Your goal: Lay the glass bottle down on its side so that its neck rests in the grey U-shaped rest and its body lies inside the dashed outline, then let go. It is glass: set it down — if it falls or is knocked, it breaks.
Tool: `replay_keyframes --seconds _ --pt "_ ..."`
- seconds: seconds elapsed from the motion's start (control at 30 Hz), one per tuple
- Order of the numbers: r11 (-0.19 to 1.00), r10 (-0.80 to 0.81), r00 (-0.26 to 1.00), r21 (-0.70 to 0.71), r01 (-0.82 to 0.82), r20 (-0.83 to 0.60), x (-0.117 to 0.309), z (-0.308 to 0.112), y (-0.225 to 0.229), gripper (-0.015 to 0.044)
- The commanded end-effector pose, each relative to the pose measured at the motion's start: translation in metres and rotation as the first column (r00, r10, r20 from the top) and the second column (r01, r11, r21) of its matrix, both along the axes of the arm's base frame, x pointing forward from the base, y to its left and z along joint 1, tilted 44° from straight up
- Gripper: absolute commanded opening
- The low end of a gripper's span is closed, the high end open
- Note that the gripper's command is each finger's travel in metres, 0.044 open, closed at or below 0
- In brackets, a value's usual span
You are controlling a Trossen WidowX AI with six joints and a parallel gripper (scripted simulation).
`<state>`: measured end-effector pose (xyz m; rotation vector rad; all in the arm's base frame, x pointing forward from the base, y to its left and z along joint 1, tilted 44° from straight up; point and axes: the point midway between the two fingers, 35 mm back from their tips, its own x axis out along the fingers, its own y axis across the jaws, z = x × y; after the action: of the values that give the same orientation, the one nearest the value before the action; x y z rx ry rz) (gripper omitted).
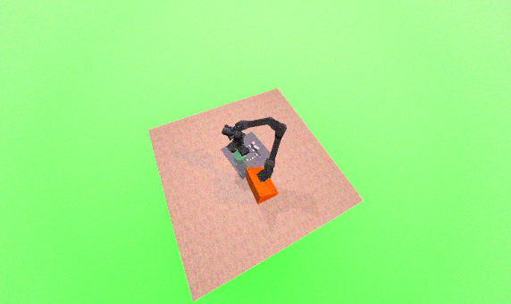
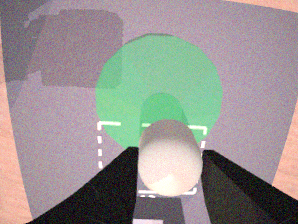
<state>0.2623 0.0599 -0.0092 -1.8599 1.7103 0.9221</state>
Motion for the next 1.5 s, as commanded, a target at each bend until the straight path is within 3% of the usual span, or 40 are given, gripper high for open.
replay_keyframes --seconds 0.0,1.47 --pt "1.000 0.004 1.000 -0.004 -0.004 -0.001 0.000 0.001 -0.001 0.0102" --pt "0.999 -0.010 1.000 0.035 0.010 -0.014 0.006 0.025 -0.017 0.0102"
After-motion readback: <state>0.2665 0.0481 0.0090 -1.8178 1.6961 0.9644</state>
